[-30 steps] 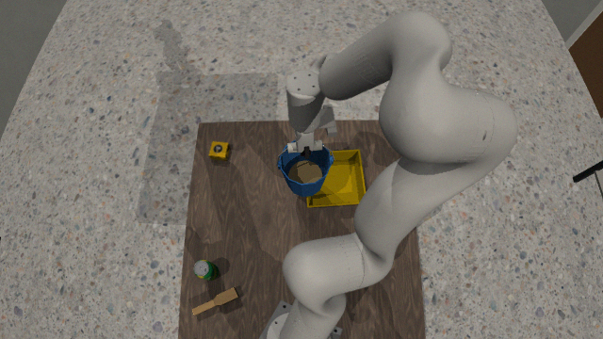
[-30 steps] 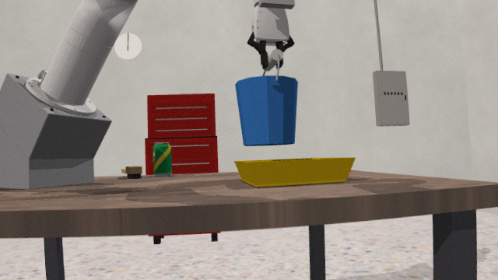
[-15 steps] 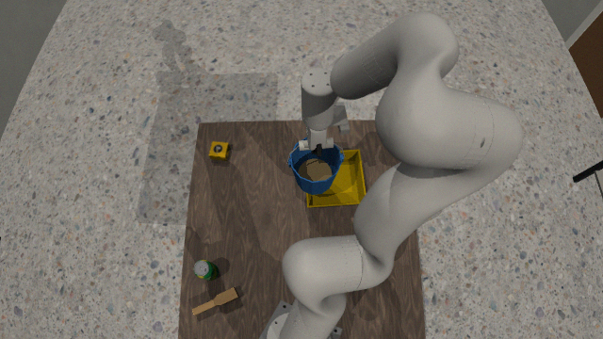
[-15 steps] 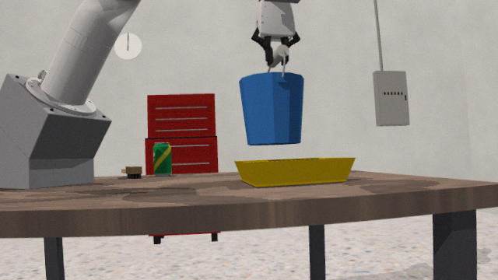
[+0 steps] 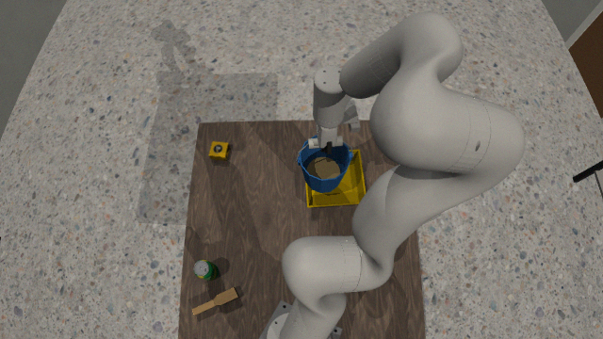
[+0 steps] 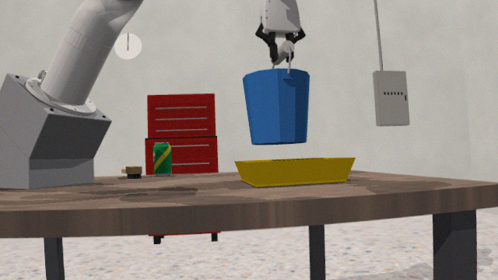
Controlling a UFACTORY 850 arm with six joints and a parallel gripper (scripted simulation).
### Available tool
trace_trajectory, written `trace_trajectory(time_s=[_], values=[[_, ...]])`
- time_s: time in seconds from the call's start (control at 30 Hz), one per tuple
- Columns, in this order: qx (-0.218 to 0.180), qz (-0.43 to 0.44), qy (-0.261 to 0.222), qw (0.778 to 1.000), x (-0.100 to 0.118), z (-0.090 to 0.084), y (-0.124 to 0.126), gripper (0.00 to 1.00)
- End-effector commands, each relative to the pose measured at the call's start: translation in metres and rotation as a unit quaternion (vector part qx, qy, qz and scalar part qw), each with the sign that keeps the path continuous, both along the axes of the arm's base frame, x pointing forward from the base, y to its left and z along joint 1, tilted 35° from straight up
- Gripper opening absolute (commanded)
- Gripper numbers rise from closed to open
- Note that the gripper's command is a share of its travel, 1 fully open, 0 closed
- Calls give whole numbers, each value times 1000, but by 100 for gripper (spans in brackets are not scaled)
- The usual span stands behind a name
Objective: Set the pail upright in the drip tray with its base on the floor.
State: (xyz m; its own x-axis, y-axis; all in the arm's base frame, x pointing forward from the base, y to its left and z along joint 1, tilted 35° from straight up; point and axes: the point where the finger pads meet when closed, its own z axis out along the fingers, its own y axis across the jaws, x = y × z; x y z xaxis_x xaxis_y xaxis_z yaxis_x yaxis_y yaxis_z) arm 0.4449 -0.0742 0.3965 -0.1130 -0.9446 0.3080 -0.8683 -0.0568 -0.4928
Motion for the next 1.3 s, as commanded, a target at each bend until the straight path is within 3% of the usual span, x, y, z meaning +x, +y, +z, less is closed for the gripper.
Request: trace_trajectory(time_s=[0.0,1.27], values=[[1,0,-1,1000,1,3,-6,0],[0,0,-1,1000,0,18,-42,0]])
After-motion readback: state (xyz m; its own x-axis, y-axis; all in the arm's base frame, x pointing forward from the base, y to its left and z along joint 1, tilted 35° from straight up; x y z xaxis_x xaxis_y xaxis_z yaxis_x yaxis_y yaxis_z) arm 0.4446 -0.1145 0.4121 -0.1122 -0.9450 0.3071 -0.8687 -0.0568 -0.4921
